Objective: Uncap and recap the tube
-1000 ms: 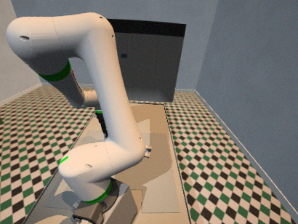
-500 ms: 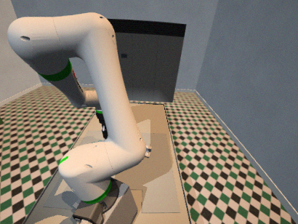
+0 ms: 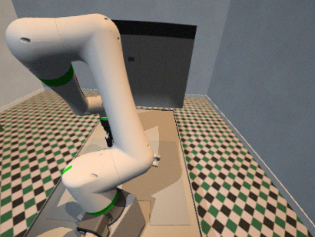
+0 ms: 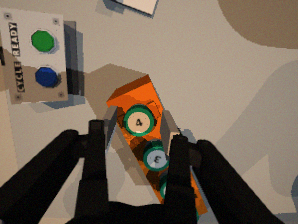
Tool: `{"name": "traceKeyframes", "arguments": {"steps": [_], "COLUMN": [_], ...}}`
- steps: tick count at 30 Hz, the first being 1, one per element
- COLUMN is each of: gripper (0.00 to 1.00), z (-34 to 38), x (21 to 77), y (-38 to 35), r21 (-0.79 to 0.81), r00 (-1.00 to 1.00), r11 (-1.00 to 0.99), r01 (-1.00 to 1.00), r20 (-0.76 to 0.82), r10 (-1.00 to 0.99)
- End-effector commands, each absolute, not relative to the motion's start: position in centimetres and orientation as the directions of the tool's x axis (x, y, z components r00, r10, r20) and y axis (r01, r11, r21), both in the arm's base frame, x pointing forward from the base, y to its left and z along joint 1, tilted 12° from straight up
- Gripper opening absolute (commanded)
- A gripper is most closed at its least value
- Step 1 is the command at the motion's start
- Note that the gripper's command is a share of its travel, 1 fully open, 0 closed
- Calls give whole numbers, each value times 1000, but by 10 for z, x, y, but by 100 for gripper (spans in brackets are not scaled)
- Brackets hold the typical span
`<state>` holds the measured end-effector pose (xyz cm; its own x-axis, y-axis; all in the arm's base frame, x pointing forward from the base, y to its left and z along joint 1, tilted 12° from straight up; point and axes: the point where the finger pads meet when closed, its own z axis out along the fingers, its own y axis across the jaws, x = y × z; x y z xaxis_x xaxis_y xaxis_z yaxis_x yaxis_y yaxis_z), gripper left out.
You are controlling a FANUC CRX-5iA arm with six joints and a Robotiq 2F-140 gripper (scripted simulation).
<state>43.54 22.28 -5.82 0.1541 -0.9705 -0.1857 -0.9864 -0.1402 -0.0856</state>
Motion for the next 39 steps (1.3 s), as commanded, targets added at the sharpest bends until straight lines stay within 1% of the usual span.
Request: {"name": "traceKeyframes", "arguments": {"steps": [1,3,6,8,10,11,12,13,14,15,16,17,19,22,23,25,26,32,33,39], "gripper": [35,35,35,35,35,35,35,35,35,35,35,35,35,35,35,35,35,35,0,0], "z": [-58,-58,-58,-58,-58,-58,-58,-58,-58,-58,-58,-58,-58,-58,-58,-58,-58,-58,-58,-58], "x": [436,436,436,436,436,436,436,436,436,436,436,436,436,436,436,436,436,435,435,435], "y": [223,223,223,223,223,223,223,223,223,223,223,223,223,223,223,223,223,223,223,223], "r21": [-86,-86,-129,-129,-154,-154,-164,-164,-174,-174,-182,-182,-193,-200,-202,-202,-204,-204,-204,-204], "r00": [154,154,393,393,540,540,608,608,672,672,731,731,822,876,909,909,931,931,931,931], "r11": [-140,-140,-376,-376,-521,-521,-588,-588,-651,-651,-710,-710,-801,-855,-888,-888,-911,-911,-911,-911], "r01": [-986,-986,-918,-918,-840,-840,-792,-792,-738,-738,-680,-680,-566,-478,-413,-413,-360,-360,-360,-360], "r20": [-186,-186,-159,-159,-135,-135,-122,-122,-108,-108,-93,-93,-63,-45,-29,-29,-18,-18,-18,-18], "r10": [-970,-970,-906,-906,-831,-831,-785,-785,-733,-733,-676,-676,-566,-479,-416,-416,-364,-364,-364,-364]}}
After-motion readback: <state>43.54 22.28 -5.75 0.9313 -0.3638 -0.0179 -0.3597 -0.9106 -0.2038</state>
